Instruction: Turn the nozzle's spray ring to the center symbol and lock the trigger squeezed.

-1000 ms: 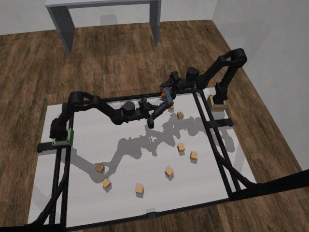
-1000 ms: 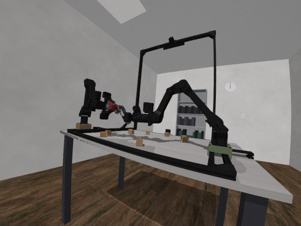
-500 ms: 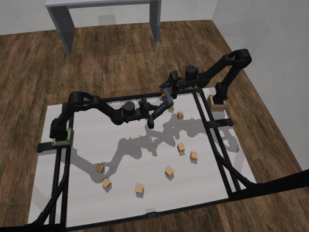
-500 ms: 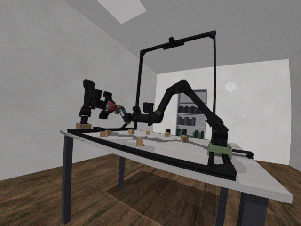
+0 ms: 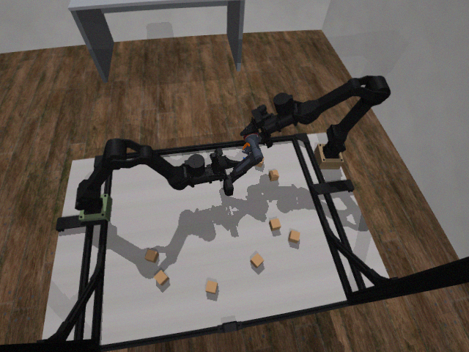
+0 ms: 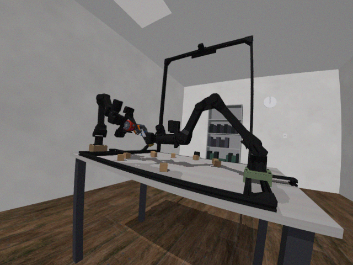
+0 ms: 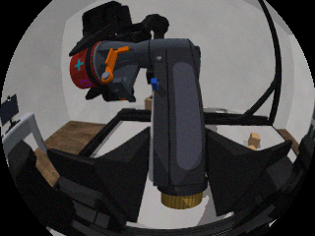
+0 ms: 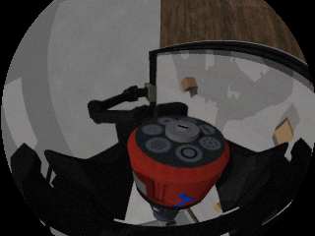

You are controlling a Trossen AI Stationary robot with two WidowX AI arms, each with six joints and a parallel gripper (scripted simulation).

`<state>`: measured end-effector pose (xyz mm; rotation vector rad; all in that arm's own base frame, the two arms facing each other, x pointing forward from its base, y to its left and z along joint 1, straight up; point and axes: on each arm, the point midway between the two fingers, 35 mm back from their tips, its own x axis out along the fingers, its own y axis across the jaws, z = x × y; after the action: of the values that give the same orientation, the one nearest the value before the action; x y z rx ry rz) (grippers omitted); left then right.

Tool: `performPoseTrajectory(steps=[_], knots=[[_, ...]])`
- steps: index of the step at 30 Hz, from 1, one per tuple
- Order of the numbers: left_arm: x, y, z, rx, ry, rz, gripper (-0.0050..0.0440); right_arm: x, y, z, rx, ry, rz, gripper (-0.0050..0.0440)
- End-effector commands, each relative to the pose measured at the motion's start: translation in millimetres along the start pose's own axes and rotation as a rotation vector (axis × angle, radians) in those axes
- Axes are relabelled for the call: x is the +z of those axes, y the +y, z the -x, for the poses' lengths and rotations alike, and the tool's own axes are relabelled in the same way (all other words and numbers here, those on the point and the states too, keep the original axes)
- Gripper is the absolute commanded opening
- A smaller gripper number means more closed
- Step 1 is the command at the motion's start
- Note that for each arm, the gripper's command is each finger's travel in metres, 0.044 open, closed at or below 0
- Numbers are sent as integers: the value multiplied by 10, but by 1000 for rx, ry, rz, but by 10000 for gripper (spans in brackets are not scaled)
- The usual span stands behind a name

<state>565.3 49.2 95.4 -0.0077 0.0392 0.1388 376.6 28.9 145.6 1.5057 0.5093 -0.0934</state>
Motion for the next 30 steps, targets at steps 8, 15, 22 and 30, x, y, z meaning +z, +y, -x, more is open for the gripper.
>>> performPoseTrajectory(steps=[8,15,22,30], knots=[[123,-2,-24,1,-40,-5,0,2,-5,-15,-162,4,-2,0],[123,-2,-24,1,-40,-5,0,0,4,-11,-296,9,-7,0],[123,-2,-24,1,-40,-5,0,-3,11,-8,-389,13,-11,0],[123,-2,-24,1,-40,-5,0,-9,20,0,-533,18,-18,0]])
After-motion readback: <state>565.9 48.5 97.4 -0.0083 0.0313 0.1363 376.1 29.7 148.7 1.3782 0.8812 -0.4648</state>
